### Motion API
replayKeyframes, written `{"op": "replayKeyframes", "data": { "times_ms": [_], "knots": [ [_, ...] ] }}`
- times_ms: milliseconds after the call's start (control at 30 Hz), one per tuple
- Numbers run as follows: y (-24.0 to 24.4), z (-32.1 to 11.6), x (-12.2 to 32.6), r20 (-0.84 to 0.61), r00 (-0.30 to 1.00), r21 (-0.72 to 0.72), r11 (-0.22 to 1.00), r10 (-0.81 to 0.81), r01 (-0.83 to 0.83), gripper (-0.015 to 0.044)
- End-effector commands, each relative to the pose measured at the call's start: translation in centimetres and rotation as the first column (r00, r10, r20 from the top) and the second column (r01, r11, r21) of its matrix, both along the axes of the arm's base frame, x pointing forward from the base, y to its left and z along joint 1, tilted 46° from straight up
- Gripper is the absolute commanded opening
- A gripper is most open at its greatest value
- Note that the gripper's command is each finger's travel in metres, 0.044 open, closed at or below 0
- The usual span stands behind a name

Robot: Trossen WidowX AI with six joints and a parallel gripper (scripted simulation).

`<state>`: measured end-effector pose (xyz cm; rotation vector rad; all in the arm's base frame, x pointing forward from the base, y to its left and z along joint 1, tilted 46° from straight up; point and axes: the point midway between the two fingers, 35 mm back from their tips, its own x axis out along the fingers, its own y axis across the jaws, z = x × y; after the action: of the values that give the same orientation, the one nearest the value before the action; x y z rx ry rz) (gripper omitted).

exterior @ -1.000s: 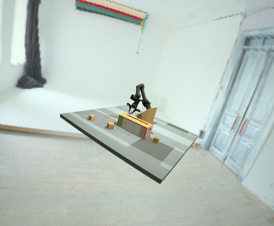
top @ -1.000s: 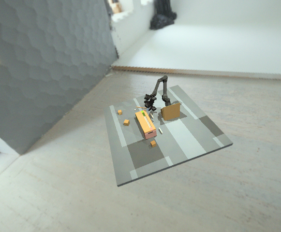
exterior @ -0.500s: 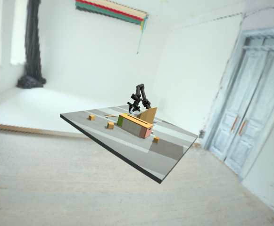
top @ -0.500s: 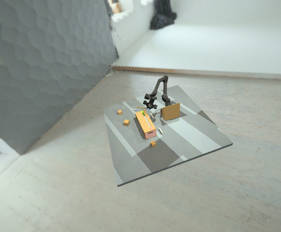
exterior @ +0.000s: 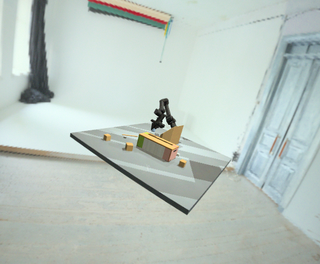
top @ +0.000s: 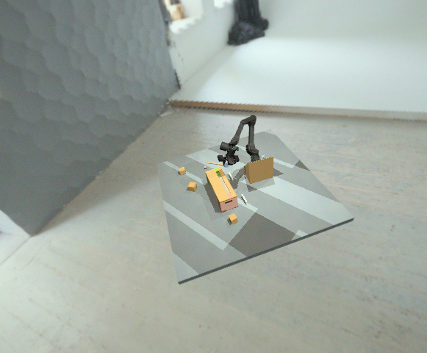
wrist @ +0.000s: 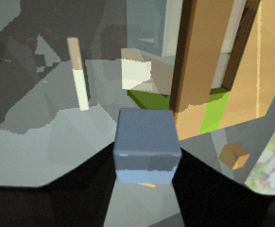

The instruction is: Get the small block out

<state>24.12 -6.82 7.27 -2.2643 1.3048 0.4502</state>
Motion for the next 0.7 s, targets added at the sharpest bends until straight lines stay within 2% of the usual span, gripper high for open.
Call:
{"op": "replayKeyframes", "data": {
  "times_ms": [0,333,667],
  "knots": [
    [0.2,0.3,0.0,-0.099,0.993,-0.077,0.994,0.071,-0.079,0.0],
    [0.7,0.9,-0.2,-0.374,0.906,-0.23,0.926,0.2,-0.299,0.0],
    [1.1,1.5,-0.4,-0.635,0.734,-0.307,0.794,0.24,-0.525,0.0]
  ]
}}
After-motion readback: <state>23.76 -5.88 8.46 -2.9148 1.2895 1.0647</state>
